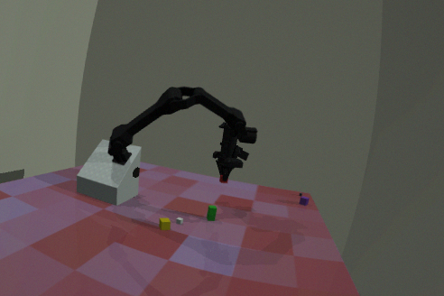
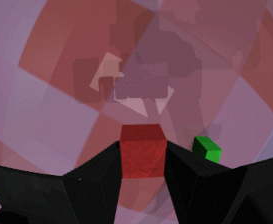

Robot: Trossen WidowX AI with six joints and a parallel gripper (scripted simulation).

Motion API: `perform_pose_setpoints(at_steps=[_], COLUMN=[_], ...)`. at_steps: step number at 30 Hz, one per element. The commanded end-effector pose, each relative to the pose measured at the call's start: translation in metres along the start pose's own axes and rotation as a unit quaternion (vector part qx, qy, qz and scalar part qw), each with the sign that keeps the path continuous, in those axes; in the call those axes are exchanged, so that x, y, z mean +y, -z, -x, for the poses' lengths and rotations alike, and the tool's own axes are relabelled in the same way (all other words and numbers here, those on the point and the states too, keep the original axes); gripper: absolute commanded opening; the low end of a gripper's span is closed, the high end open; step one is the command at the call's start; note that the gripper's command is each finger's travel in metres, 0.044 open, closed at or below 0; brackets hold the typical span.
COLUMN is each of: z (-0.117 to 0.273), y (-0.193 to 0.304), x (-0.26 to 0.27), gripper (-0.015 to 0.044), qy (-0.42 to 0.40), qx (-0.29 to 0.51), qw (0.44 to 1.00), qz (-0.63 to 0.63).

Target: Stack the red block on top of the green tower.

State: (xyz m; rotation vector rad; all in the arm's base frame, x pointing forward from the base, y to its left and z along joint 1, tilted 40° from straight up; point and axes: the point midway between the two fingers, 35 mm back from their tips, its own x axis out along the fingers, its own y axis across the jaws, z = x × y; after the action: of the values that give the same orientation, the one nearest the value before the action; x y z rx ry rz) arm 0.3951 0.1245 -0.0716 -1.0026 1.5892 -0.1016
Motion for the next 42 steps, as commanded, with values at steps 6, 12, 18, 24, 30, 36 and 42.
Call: perform_pose_setpoints(at_steps=[6, 12, 18, 24, 30, 36, 42], z=[0.003, 0.002, 0.001, -0.009, -0.037, -0.052, -0.067], y=[0.023, 0.044, 0.066, 0.067, 0.068, 0.067, 0.068], x=[-0.047, -0.079, -0.104, -0.105, -0.105, -0.105, -0.105], gripper=[0.0, 0.0, 0.0, 0.0, 0.0, 0.0, 0.0], qy=[-0.002, -0.001, 0.001, 0.001, 0.002, 0.002, 0.002], qx=[-0.001, -0.001, 0.001, 0.001, 0.002, 0.002, 0.002], qw=[1.0, 1.0, 1.0, 1.0, 1.0, 1.0, 1.0], qz=[-0.001, -0.001, -0.001, -0.001, -0.001, -0.001, -0.001])
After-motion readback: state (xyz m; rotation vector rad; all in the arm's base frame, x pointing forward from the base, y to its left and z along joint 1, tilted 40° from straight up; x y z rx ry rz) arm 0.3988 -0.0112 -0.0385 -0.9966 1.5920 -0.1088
